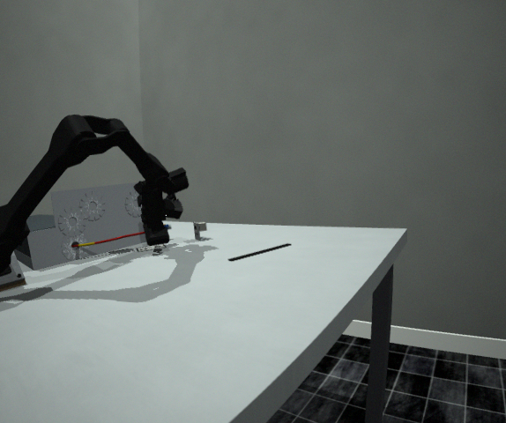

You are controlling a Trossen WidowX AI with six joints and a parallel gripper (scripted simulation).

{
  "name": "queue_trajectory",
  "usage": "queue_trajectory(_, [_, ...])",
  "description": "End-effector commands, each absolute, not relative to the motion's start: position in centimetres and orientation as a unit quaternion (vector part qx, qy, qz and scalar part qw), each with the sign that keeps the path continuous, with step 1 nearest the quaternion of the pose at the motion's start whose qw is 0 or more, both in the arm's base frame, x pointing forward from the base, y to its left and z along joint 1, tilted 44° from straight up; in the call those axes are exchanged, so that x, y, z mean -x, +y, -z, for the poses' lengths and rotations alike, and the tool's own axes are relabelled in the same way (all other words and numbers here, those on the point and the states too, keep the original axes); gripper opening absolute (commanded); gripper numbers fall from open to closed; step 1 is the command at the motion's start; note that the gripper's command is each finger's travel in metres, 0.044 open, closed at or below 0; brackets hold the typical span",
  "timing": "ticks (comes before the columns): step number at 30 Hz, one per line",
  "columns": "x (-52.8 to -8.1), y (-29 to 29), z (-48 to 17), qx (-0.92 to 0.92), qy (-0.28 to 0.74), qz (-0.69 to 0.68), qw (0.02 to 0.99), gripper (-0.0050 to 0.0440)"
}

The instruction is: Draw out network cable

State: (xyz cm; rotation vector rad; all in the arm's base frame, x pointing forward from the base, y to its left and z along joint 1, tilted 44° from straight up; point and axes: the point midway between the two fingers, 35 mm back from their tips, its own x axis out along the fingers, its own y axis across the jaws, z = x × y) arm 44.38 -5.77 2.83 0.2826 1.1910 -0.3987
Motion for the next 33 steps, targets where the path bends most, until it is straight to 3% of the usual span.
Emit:
queue_trajectory(1, [-44.1, -5.4, -3.5, -0.135, 0.547, 0.183, 0.806, -0.005])
queue_trajectory(33, [-43.4, -5.9, -2.5, -0.135, 0.547, 0.184, 0.805, -0.005])
